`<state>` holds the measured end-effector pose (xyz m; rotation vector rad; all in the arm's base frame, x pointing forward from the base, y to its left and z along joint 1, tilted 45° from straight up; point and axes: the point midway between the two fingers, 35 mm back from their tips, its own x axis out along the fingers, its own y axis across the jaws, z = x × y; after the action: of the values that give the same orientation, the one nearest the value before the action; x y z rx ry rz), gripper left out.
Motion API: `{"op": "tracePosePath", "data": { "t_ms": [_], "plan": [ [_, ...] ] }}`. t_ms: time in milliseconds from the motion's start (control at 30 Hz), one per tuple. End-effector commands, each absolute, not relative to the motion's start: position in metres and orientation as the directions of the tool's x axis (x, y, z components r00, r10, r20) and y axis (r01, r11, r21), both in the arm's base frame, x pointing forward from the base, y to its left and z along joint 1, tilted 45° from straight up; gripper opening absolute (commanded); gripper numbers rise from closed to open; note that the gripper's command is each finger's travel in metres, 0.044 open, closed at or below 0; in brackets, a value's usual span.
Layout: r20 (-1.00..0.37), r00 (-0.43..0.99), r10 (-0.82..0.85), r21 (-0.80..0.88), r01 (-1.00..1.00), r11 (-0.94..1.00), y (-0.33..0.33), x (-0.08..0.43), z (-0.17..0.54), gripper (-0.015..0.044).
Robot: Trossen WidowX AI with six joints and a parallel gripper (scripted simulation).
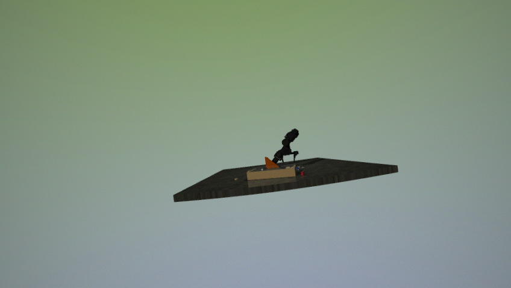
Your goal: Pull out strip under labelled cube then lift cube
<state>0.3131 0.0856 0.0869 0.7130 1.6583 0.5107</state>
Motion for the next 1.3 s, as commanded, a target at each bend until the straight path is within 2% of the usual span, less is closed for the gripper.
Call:
{"op": "tracePosePath", "data": {
  "t_ms": [0, 1100, 1267],
  "plan": [
    [-0.713, -0.108, 0.693, 0.674, 0.171, 0.719, 0.083, 0.327, 0.085, 0.044],
    [-0.714, -0.103, 0.692, 0.674, 0.166, 0.72, 0.062, 0.449, 0.072, 0.044],
    [-0.714, -0.103, 0.692, 0.674, 0.166, 0.72, 0.066, 0.449, 0.068, 0.0309]
  ]
}}
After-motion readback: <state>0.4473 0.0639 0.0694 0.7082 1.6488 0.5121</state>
